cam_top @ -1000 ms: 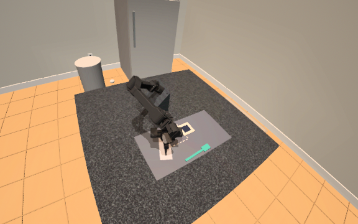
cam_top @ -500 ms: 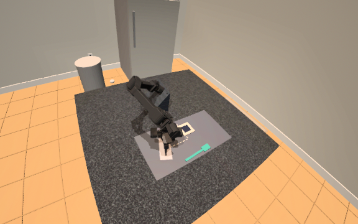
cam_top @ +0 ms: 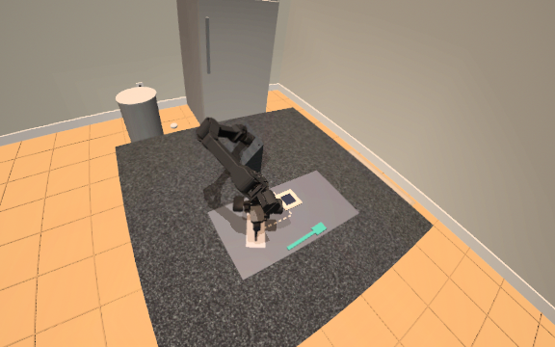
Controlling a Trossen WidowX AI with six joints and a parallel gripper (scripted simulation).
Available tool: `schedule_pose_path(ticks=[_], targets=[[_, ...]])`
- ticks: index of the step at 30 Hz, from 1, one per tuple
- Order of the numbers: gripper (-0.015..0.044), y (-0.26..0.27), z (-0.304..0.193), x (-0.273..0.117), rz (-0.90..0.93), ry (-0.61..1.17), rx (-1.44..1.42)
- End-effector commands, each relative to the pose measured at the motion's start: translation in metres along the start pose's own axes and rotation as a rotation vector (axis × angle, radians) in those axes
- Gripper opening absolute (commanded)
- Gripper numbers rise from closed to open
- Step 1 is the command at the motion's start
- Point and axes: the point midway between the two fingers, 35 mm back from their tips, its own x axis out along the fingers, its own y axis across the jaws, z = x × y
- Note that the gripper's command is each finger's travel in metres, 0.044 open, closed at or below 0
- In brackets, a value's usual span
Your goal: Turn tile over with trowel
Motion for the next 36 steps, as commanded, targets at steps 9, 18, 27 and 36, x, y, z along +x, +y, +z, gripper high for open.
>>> schedule_pose_path(ticks=[9, 18, 27, 36], targets=[[0.013, -0.0009, 0.0001, 0.0014, -0.002, 0.001, 0.371], [0.013, -0.0009, 0.0001, 0.0014, -0.002, 0.001, 0.628], [0.013, -0.0009, 0.0001, 0.0014, -0.002, 0.001, 0.647], [0.027, -0.0009, 0.0001, 0.0014, -0.002, 0.001, 0.647]])
